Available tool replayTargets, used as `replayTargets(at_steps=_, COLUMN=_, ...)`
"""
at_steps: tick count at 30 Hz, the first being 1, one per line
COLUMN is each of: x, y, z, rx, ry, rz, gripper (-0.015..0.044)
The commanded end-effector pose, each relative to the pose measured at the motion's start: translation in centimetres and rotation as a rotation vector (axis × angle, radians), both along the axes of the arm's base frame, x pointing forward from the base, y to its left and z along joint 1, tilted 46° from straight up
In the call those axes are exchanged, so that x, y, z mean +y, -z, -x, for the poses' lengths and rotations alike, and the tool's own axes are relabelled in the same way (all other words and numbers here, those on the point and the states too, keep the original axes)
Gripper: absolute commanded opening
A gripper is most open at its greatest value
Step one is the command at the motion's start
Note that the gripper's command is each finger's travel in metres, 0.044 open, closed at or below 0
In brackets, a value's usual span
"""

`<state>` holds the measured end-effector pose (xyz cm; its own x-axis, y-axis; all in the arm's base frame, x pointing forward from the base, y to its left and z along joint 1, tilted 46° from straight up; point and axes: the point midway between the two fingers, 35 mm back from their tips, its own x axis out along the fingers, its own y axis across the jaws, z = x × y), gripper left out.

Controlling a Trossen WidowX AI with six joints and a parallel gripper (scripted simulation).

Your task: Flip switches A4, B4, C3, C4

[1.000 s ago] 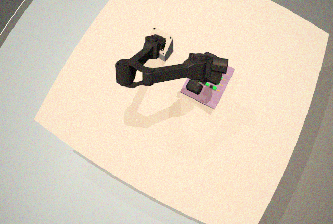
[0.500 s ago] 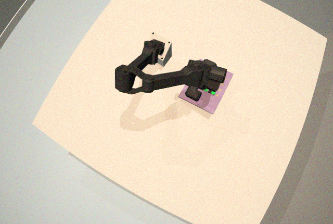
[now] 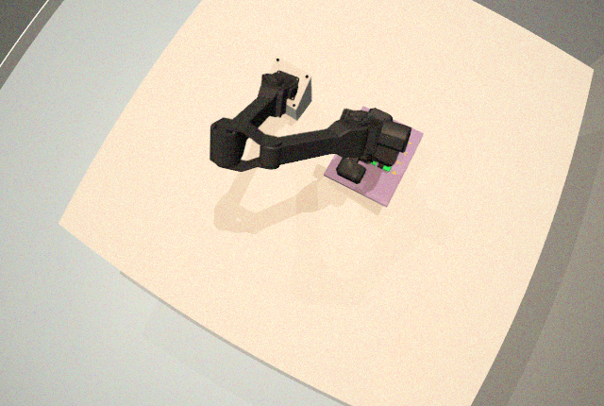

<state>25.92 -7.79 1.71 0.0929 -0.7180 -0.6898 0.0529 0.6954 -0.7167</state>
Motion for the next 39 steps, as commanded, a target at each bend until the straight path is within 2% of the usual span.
replayTargets(at_steps=1, x=-0.05, y=-0.02, z=-0.02, rx=0.000, ry=-0.002, rz=0.004, gripper=0.0000)
replayTargets(at_steps=39, x=-0.35, y=0.26, z=-0.05, rx=0.000, ry=-0.002, rz=0.004, gripper=0.0000)
